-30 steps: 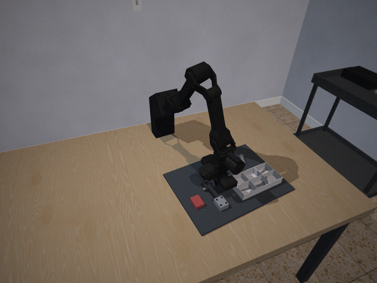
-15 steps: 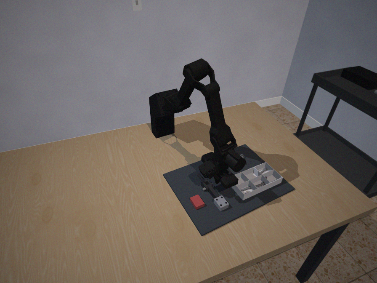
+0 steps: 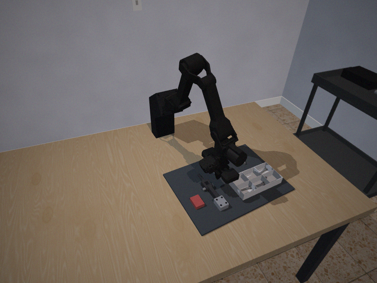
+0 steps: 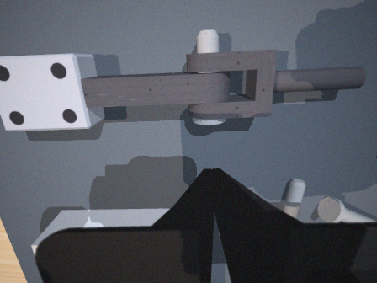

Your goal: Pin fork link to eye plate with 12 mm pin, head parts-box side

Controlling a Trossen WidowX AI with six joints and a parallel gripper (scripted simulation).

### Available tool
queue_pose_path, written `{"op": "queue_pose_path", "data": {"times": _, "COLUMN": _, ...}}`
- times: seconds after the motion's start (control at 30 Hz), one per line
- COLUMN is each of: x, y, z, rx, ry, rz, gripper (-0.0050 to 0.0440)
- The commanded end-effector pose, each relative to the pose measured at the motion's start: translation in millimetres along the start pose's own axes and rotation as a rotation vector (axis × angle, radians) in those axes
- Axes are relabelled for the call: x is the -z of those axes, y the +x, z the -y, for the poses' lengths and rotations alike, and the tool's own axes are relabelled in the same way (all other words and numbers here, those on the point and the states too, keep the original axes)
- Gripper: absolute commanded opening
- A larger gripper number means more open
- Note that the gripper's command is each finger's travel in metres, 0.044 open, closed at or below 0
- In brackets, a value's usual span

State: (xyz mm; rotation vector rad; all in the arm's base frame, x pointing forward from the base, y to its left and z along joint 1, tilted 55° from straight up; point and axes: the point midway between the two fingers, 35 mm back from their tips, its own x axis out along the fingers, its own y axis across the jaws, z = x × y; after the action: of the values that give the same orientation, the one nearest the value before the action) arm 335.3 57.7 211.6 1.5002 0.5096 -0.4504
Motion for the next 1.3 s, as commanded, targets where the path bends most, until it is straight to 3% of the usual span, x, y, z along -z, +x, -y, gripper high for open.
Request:
{"op": "queue_pose_path", "data": {"times": 0.0, "x": 0.1, "y": -19.4, "z": -10.0, "rx": -0.037, "ry": 0.007, "rz": -0.002, "gripper": -0.005}}
{"op": "queue_pose_path", "data": {"times": 0.57, "x": -0.1, "y": -43.3, "z": -9.2, "rx": -0.036, "ry": 0.007, "rz": -0.002, "gripper": -0.005}}
{"op": "queue_pose_path", "data": {"times": 1.27, "x": -0.1, "y": -42.1, "z": -6.5, "rx": -0.024, "ry": 0.004, "rz": 0.0, "gripper": -0.005}}
